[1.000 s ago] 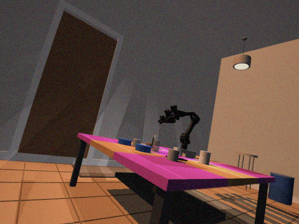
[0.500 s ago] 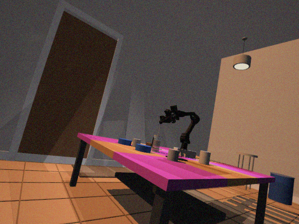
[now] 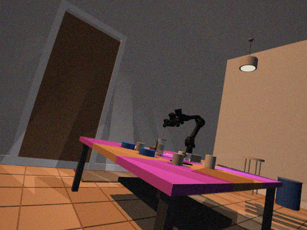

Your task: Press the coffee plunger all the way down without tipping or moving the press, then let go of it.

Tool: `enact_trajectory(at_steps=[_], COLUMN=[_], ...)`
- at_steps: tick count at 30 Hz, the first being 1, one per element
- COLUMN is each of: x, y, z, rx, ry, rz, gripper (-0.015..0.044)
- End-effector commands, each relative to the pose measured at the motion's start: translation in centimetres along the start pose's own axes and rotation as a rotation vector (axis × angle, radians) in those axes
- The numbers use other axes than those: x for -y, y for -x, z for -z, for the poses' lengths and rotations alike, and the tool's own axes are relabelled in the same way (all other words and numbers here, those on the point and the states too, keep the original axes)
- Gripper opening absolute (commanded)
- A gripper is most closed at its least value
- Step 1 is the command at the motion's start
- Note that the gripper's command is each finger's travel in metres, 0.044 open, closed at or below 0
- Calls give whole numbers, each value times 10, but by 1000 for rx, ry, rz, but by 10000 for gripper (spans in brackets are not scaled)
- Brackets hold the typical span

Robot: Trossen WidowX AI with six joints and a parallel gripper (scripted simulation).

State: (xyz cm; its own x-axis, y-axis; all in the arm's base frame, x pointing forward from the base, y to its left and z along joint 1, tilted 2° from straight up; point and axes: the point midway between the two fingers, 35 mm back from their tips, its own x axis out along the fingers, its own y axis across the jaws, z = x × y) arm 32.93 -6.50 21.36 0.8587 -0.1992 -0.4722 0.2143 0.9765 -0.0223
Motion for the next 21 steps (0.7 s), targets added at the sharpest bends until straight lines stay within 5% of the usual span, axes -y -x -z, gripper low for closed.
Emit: enact_trajectory(at_steps=[1, 21], x=[0, 0], y=[-8, -28], z=[15, 42], rx=[-29, -29], ry=[6, 6], rz=[-2, -2], gripper=[125, 125])
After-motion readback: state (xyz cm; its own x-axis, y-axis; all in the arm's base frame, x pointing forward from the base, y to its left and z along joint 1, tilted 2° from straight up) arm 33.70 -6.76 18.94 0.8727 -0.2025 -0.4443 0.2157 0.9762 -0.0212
